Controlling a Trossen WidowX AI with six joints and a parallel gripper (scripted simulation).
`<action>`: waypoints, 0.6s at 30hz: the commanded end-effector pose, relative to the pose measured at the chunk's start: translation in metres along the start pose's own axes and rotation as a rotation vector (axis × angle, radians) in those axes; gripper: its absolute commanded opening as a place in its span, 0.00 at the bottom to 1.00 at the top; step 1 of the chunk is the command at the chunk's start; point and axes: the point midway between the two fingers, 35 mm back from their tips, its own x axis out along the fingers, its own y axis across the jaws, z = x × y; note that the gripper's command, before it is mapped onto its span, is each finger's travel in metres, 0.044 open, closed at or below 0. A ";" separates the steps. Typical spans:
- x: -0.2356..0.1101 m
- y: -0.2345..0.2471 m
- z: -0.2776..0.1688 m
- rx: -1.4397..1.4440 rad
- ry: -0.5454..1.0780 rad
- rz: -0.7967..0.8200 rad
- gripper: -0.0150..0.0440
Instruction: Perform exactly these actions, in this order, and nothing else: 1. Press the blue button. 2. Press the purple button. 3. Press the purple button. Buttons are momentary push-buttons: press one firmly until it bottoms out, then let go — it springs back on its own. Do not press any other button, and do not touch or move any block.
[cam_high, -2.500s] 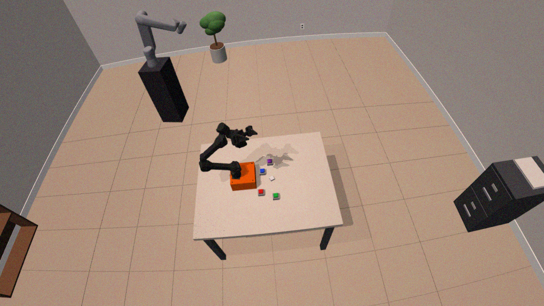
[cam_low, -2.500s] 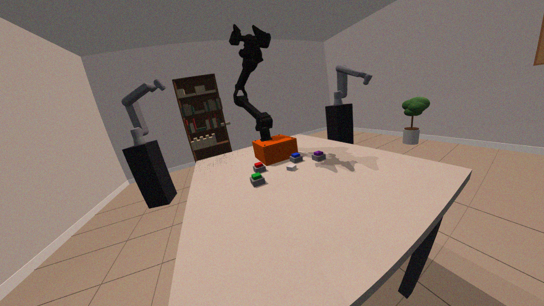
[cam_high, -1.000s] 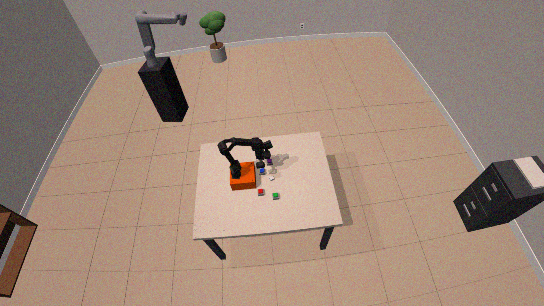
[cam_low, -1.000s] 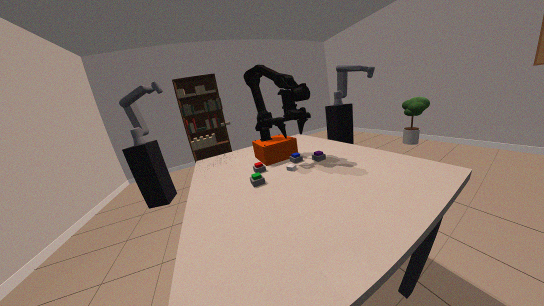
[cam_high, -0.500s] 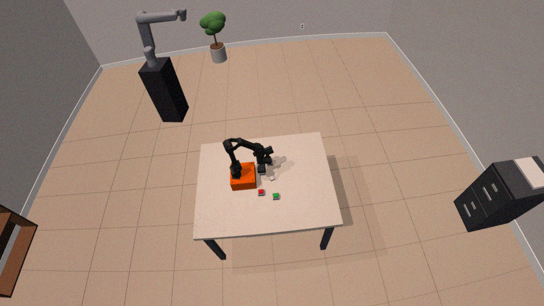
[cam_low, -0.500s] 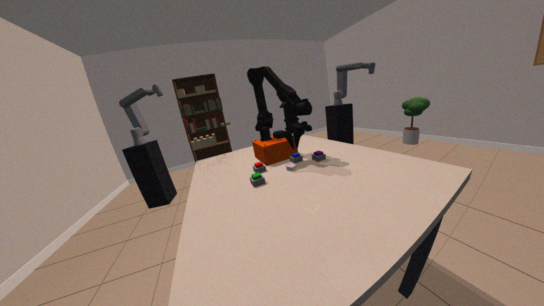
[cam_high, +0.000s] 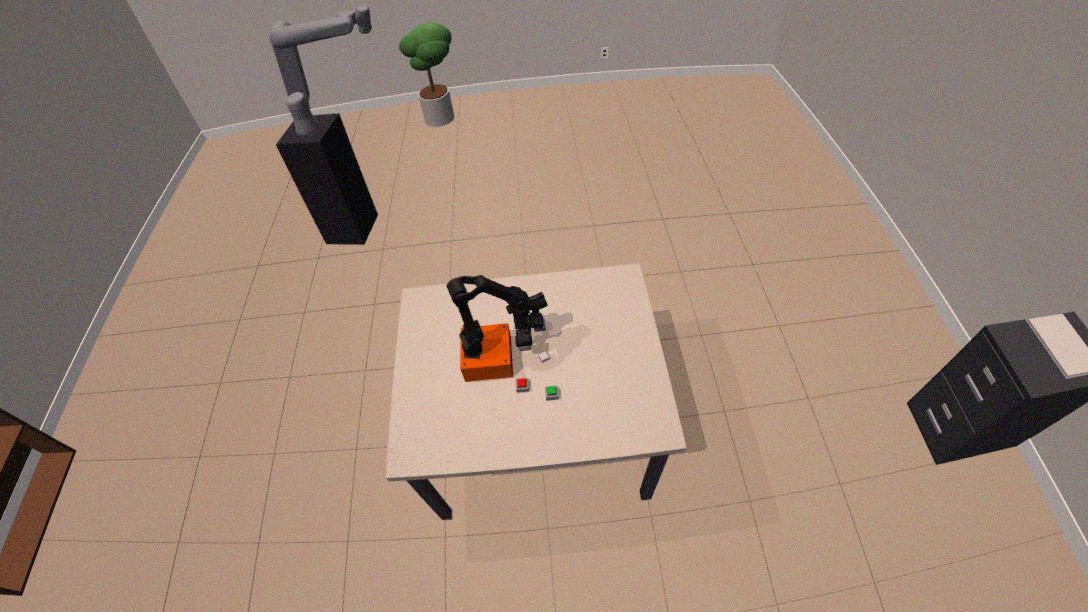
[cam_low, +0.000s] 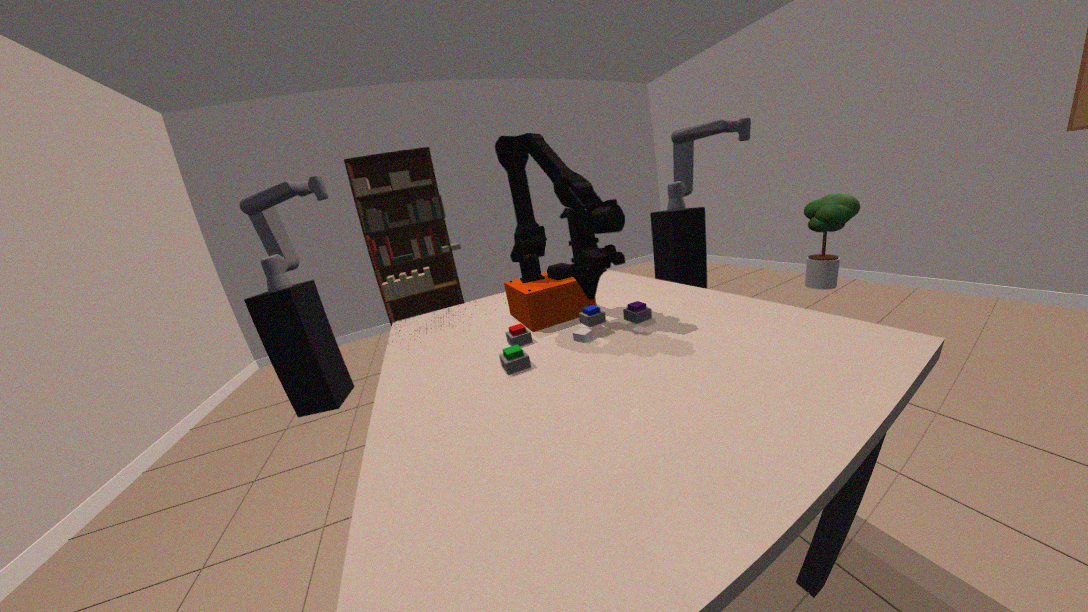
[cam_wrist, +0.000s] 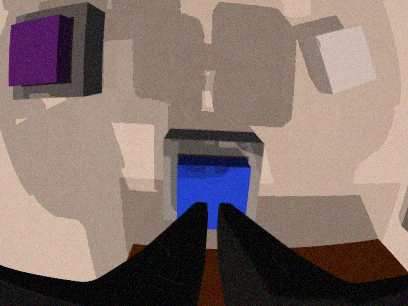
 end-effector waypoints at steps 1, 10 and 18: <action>0.010 -0.001 -0.005 -0.005 0.020 -0.003 0.29; 0.024 -0.001 -0.005 -0.005 0.020 -0.003 0.29; 0.033 -0.001 -0.006 -0.005 0.020 -0.003 0.29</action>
